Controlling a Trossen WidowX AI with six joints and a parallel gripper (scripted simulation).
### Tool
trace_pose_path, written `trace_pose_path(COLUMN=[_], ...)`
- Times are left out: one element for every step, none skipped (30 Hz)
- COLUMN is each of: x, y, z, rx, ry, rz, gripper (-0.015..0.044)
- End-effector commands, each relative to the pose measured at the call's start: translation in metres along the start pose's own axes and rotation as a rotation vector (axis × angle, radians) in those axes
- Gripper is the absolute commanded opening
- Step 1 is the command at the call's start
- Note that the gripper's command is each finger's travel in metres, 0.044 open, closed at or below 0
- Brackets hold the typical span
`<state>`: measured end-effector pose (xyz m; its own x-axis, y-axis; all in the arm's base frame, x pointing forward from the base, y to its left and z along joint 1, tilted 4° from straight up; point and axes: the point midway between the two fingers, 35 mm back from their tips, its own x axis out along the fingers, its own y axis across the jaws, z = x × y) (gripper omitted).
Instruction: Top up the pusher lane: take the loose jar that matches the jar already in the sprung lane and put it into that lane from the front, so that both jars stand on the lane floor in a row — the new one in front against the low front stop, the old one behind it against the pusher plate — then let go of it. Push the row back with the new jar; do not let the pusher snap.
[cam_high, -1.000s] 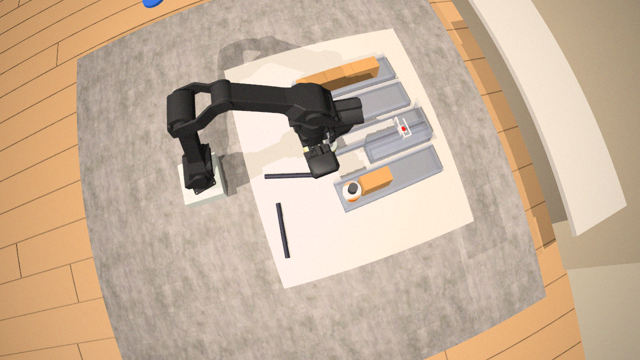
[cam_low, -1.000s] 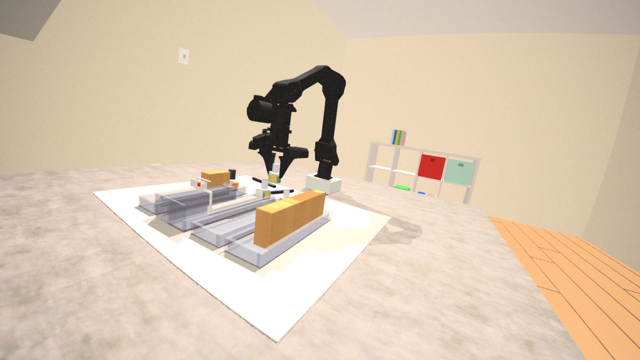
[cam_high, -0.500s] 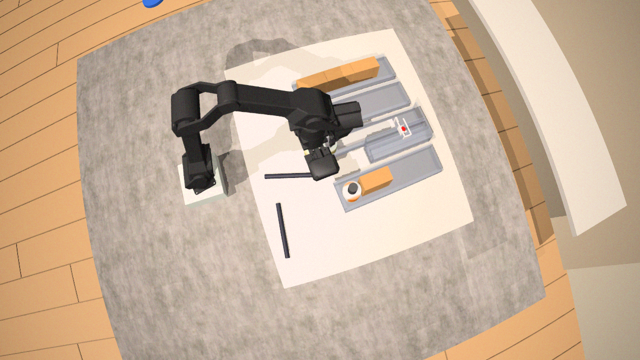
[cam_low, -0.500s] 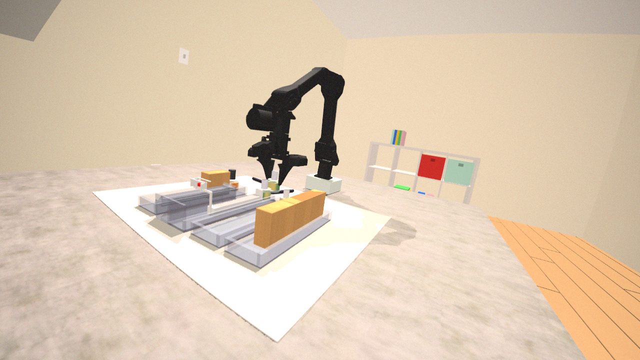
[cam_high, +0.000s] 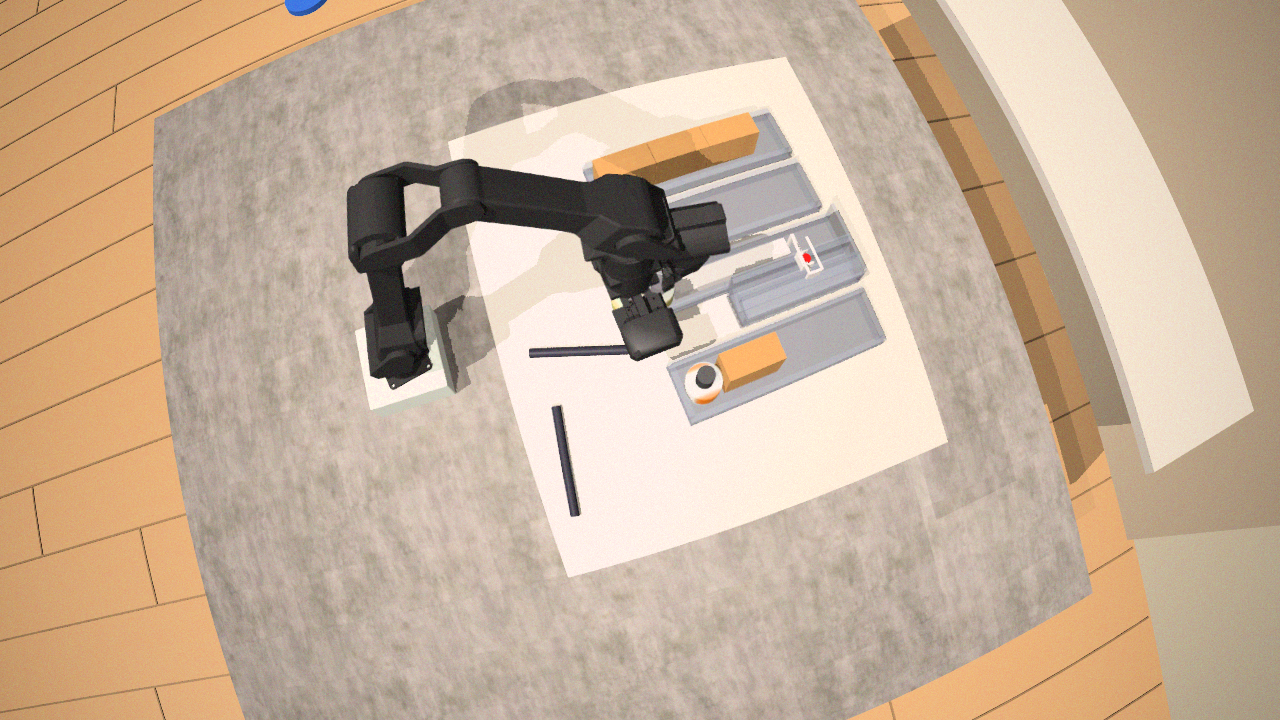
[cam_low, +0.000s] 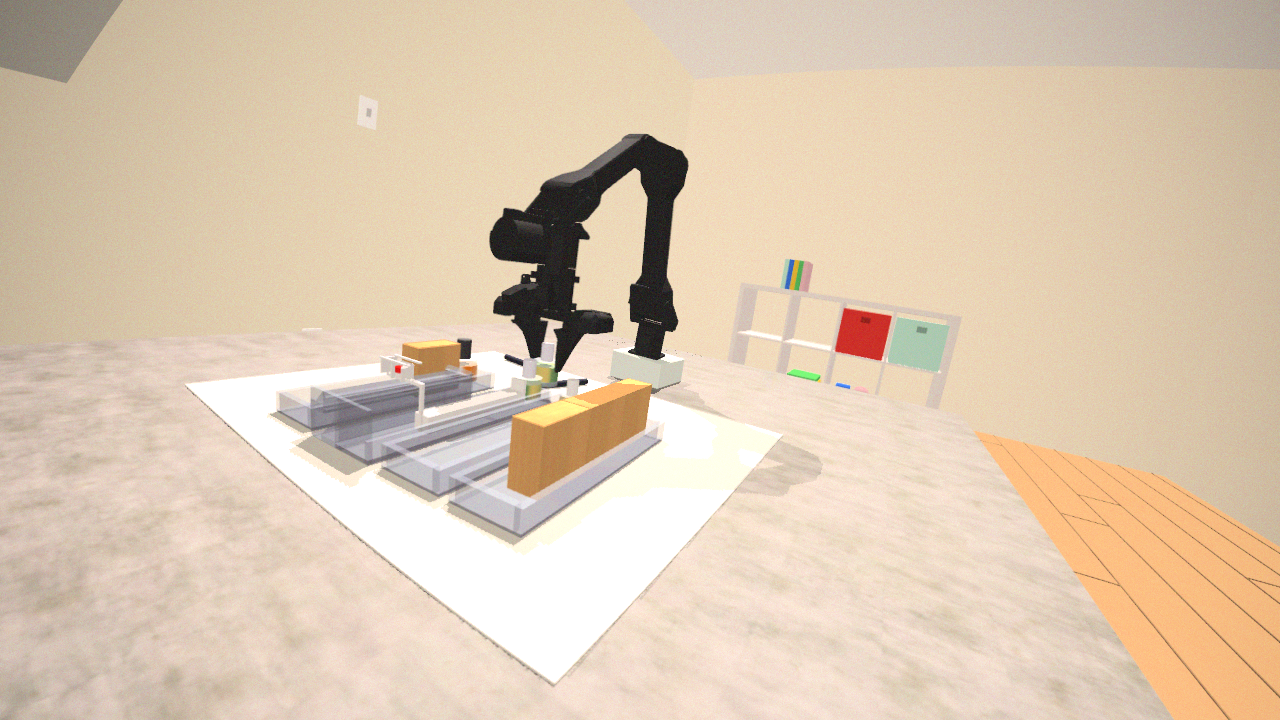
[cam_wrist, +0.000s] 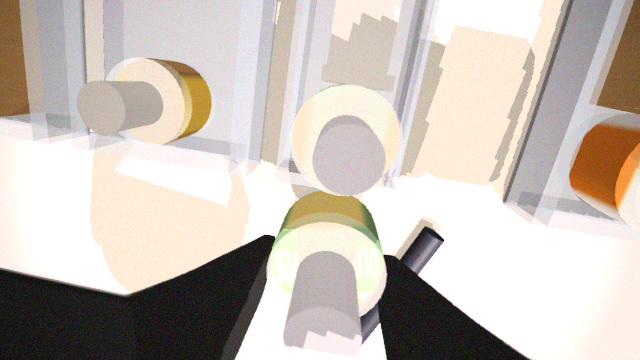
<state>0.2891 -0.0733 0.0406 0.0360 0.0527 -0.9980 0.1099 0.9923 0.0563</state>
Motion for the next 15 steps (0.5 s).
trace_pose_path(x=[-0.0018, -0.0018, -0.0019, -0.0019, -0.0019, -0.0019, -0.0019, -0.0019, -0.0019, -0.0019, -0.0019, -0.0019, -0.0019, -0.0019, -0.002], y=[0.0001, 0.0001, 0.0001, 0.0001, 0.0001, 0.0001, 0.0001, 0.0001, 0.0001, 0.0001, 0.0001, 0.0001, 0.0001, 0.0, 0.0], z=[0.0036, 0.0039, 0.0043, 0.0046, 0.005, 0.0054, 0.0057, 0.0061, 0.0064, 0.0068, 0.0072, 0.0075, 0.0079, 0.0083, 0.0086], rx=[0.001, 0.001, 0.001, 0.001, 0.001, 0.001, 0.001, 0.001, 0.001, 0.001, 0.001, 0.001, 0.001, 0.001, 0.001], ry=[-0.008, -0.008, -0.008, -0.008, -0.008, -0.008, -0.008, -0.008, -0.008, -0.008, -0.008, -0.008, -0.008, -0.008, -0.008], rz=[0.001, 0.001, 0.001, 0.001, 0.001, 0.001, 0.001, 0.001, 0.001, 0.001, 0.001, 0.001, 0.001, 0.001, 0.001], gripper=[0.0, 0.0, 0.0, 0.0, 0.0, 0.0, 0.0, 0.0, 0.0, 0.0, 0.0, 0.0, 0.0, 0.0, 0.0])
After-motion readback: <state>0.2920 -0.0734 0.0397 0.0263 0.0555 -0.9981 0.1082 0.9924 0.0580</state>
